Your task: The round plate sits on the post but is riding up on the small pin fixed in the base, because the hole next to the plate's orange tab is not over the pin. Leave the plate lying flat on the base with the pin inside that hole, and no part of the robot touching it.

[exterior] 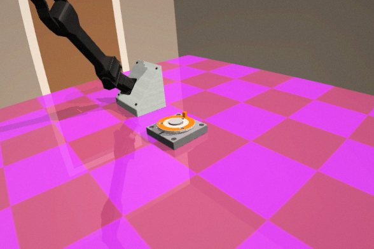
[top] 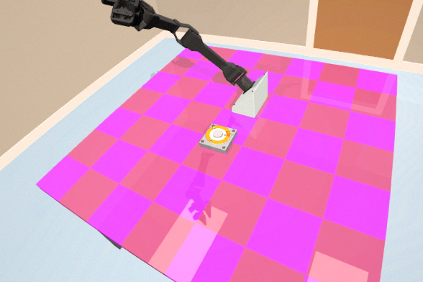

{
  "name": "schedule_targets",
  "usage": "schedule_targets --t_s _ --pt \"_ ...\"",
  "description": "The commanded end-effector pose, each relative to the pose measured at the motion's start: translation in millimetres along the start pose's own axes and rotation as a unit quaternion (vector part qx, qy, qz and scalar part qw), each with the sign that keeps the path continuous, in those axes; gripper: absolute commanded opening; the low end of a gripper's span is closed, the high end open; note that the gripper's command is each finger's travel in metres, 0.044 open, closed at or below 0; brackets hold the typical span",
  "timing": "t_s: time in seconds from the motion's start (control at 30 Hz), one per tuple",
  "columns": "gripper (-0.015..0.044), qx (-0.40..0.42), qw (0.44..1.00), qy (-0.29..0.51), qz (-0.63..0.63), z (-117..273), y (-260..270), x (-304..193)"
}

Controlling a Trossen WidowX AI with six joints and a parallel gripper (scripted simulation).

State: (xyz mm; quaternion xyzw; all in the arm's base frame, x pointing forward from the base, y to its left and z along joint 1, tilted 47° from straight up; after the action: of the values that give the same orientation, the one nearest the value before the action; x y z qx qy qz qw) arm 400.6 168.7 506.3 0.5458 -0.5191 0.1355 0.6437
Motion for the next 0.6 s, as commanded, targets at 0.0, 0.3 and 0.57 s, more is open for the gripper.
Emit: schedule_targets --t_s 0.0,0.3,0.57 --pt "0.0374 -0.009 1.0 0.002 -0.006 -1.0 -3.8 -2.4" --pt "0.0138 -0.25 0.958 0.063 -0.127 -10.4 -99.7 -79.9" --pt "0.0 -0.498 0.832 0.164 -0.18 19.0 -175.1 -176.9"
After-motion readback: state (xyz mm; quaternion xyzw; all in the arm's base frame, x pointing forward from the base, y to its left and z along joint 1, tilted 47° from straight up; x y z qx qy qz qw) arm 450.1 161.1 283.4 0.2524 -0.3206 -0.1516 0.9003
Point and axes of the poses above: the point midway between the two fingers, 35 mm back from their tips, its own z axis back along the fingers, its own y axis across the jaws, x = y × z, the point moved 10 cm from there along z, back along the fingers, and after that the axes turned 3 degrees about -z, right-handed, at the moved point
